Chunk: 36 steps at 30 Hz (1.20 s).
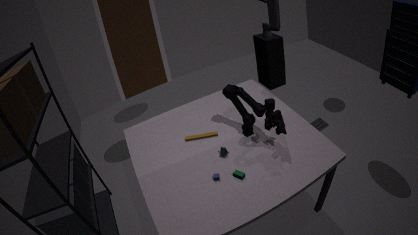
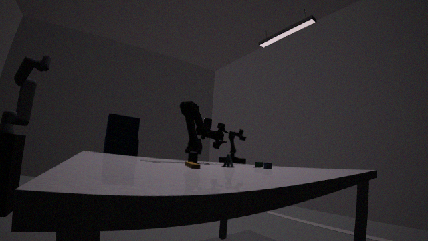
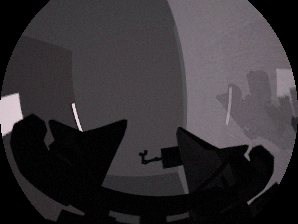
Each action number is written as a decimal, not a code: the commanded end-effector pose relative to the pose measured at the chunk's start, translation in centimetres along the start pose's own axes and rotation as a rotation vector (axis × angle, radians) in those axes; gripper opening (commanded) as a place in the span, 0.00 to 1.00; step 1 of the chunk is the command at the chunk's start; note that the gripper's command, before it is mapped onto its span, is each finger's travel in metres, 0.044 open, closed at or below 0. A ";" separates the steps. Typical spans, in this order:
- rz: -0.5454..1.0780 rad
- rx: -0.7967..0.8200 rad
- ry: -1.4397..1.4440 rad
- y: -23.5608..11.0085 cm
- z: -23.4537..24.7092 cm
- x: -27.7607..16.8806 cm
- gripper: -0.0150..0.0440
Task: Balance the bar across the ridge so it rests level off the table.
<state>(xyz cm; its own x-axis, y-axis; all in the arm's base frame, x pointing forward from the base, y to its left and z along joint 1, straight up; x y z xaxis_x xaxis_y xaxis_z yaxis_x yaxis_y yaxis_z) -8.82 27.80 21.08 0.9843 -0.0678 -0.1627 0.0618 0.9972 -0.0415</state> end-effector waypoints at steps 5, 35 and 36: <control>-0.096 -0.046 -0.124 2.0 0.3 2.6 0.79; -0.412 -0.334 -0.484 5.3 0.5 14.7 0.79; -0.421 -0.345 -0.493 5.3 0.5 15.2 0.79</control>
<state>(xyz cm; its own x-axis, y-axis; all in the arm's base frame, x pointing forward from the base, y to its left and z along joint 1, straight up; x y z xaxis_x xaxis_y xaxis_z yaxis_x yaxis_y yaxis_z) 4.95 31.86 18.82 0.8737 -0.3360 0.3517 0.4455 0.8429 -0.3017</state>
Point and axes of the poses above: the point midway between the two fingers, 35 mm back from their tips, its own y axis out along the fingers, its own z axis across the jaws, x = y × z, the point moved 2 cm from there along -y, back along the fingers, and after that the axes turned 6 degrees about -y, right-handed, at the moved point
